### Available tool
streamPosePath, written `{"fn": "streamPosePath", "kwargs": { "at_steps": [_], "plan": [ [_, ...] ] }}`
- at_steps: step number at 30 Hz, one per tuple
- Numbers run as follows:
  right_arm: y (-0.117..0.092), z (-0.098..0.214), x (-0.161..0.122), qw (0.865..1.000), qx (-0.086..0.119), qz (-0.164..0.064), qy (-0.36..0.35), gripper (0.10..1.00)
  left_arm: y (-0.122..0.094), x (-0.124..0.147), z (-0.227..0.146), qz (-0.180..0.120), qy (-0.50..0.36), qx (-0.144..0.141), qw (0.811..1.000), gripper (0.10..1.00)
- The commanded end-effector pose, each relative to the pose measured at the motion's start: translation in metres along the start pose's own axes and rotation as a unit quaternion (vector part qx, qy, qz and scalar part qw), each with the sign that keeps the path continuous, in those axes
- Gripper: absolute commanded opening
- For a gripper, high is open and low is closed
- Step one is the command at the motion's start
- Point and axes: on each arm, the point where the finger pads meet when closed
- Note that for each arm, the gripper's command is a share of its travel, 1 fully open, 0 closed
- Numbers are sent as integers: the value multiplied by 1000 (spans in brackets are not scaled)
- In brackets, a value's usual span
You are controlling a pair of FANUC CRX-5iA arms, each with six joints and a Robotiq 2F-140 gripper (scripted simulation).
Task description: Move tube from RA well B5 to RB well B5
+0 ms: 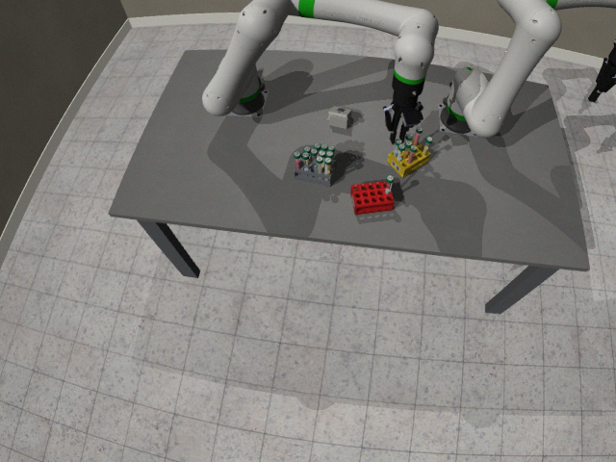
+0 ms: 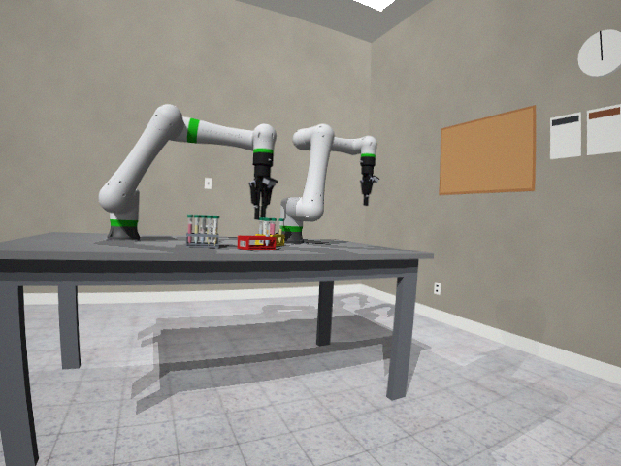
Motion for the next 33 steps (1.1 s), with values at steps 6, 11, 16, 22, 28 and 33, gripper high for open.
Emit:
{"fn": "streamPosePath", "kwargs": {
  "at_steps": [6, 11, 16, 22, 28, 33],
  "plan": [
    [-1, 0, 0, 1000, -1, 1, 0, 261, -1, 0, 0, 1, 0, 0, 1000, 99],
    [-12, 0, 0, 1000, -1, 1, 0, 261, -1, 0, 0, 1, 0, 0, 1000, 99],
    [-20, 0, 0, 1000, -1, 1, 0, 261, -1, 0, 0, 1, 0, 0, 1000, 99],
    [-36, 0, 0, 1000, -1, 1, 0, 261, -1, 0, 0, 1, 0, 0, 1000, 99],
    [-52, 0, 0, 1000, -1, 1, 0, 261, -1, 0, 0, 1, 0, 0, 1000, 99],
    [-60, 0, 0, 1000, -1, 1, 0, 261, -1, 0, 0, 1, 0, 0, 1000, 99]
  ]
}}
Point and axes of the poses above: on each arm, the point where the finger pads meet when closed, its own y axis out along the fingers, its own z axis across the jaws, x = y × z, and after that the axes turned 11 degrees about y, right-handed
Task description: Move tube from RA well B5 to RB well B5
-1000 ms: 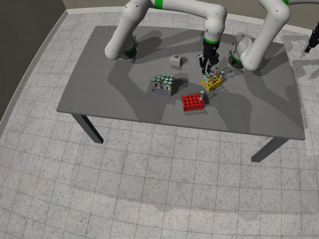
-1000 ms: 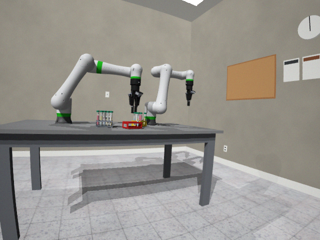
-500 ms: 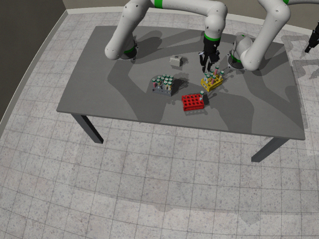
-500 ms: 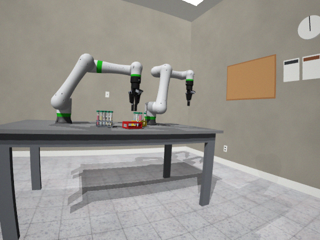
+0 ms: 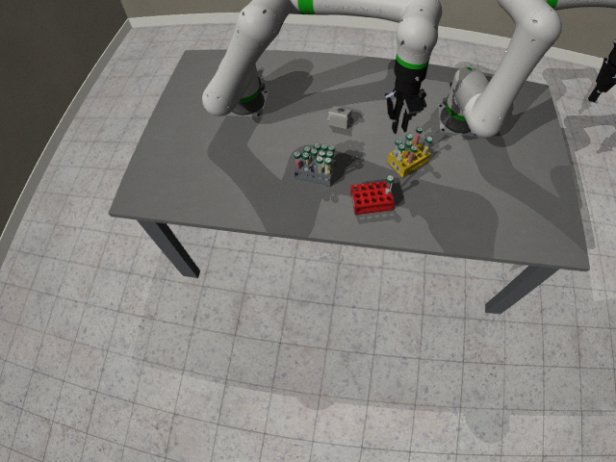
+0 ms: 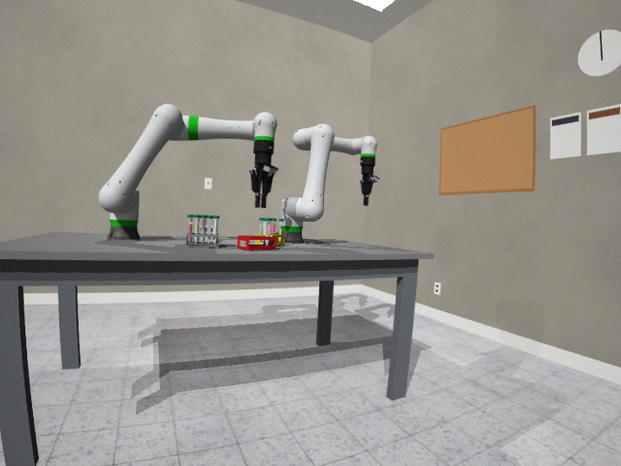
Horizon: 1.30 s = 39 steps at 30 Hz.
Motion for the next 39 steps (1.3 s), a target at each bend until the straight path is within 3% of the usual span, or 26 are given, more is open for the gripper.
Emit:
{"fn": "streamPosePath", "kwargs": {
  "at_steps": [1, 7, 14, 16, 22, 29, 30, 33, 39],
  "plan": [
    [-7, 0, 0, 1000, -1, 1, 0, 261, -1, 0, 0, 1, 0, 0, 1000, 99],
    [-16, 0, 0, 1000, -1, 1, 0, 261, -1, 0, 0, 1, 0, 0, 1000, 99],
    [-16, 37, -24, 993, -1, 1, -116, 282, -1, 0, 0, 1, 0, 0, 1000, 99],
    [-16, 37, -24, 993, -1, 1, -116, 282, -1, 0, 0, 1, 0, 0, 1000, 99],
    [-16, 70, -46, 977, -1, 1, -215, 282, -1, 0, 0, 1, 0, 0, 1000, 99],
    [-16, 107, -69, 945, 0, 1, -327, 282, -1, 0, 0, 1, 0, 0, 1000, 99],
    [-16, 106, -69, 939, 0, 1, -343, 282, -1, 0, 0, 1, 0, 0, 1000, 99],
    [-16, 106, -69, 939, 0, 1, -343, 282, -1, 0, 0, 1, 0, 0, 1000, 99],
    [-16, 87, -100, 939, 0, 1, -343, 282, -1, 0, 0, 1, 0, 0, 1000, 99]
  ]
}}
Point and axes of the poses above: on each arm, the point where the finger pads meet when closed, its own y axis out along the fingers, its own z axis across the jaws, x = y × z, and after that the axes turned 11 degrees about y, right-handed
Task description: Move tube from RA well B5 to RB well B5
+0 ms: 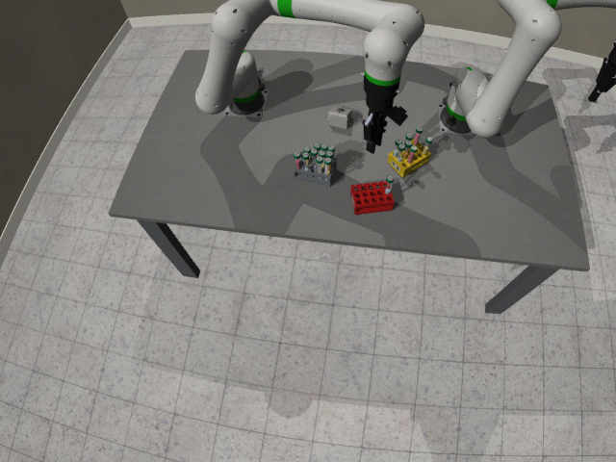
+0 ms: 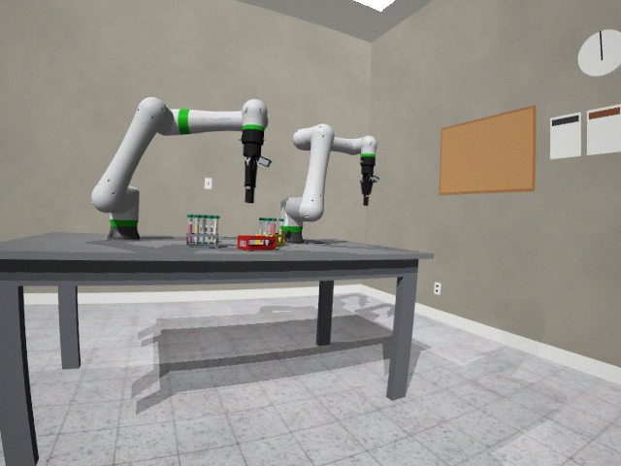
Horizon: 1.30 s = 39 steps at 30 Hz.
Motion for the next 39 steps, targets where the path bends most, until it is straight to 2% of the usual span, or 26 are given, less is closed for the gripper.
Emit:
{"fn": "streamPosePath", "kwargs": {
  "at_steps": [1, 9, 11, 17, 33, 39],
  "plan": [
    [-1, 3, -23, 1000, 0, 0, 0, 282, -1, 0, 0, 1, 0, 0, 1000, 99],
    [-2, 9, -70, 1000, 0, 0, 0, 282, -1, 0, 0, 1, 0, 0, 1000, 99],
    [-2, 9, -70, 1000, 0, 0, 0, 282, -1, 0, 0, 1, 0, 0, 1000, 99],
    [-2, 13, -100, 1000, 0, 0, 0, 282, -1, 0, 0, 1, 0, 0, 1000, 99],
    [-2, 12, -89, 1000, 0, 0, 0, 282, -1, 0, 0, 1, 0, 0, 1000, 99],
    [10, 12, -87, 1000, 0, 0, 0, 282, -1, 0, 0, 1, 0, 0, 1000, 99]
  ]
}}
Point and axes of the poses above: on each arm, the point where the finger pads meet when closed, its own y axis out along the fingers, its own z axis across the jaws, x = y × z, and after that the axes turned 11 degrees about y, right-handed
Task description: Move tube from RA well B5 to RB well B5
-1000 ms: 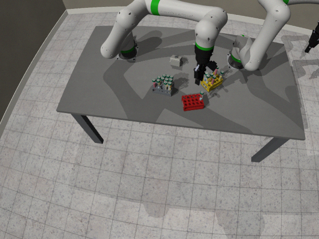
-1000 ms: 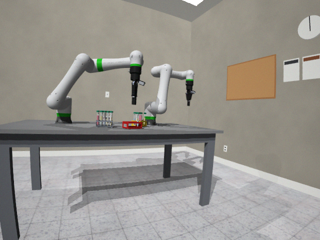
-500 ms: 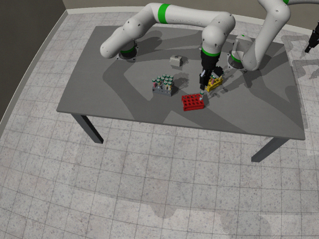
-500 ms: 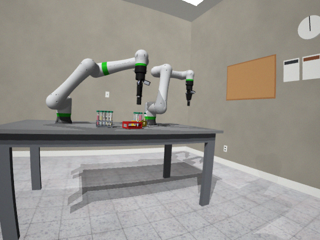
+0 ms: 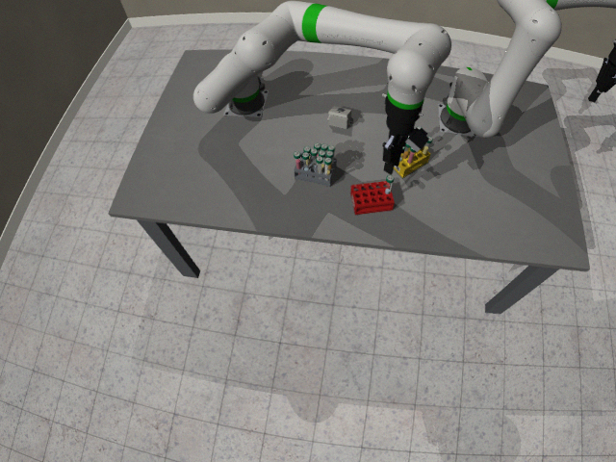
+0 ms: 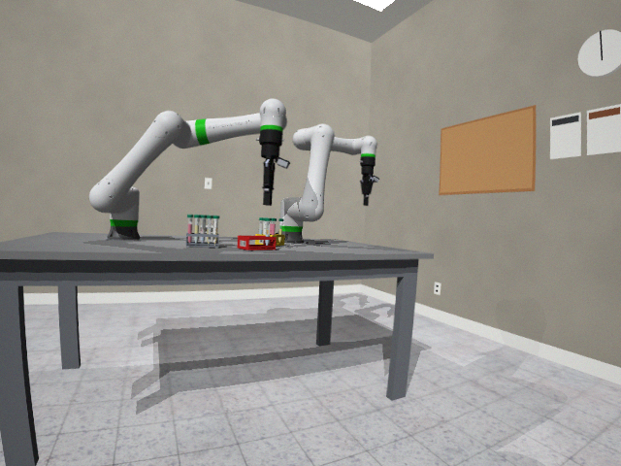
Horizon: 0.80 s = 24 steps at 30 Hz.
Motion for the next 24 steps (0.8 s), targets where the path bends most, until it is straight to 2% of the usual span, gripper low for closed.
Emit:
{"fn": "streamPosePath", "kwargs": {
  "at_steps": [1, 24],
  "plan": [
    [4, 0, 1, 1000, 0, 2, 0, 282, -1, 0, 0, 1, 0, 0, 1000, 99],
    [37, 0, 3, 1000, 0, 2, 0, 282, -1, 0, 0, 1, 0, 0, 1000, 99]
  ]
}}
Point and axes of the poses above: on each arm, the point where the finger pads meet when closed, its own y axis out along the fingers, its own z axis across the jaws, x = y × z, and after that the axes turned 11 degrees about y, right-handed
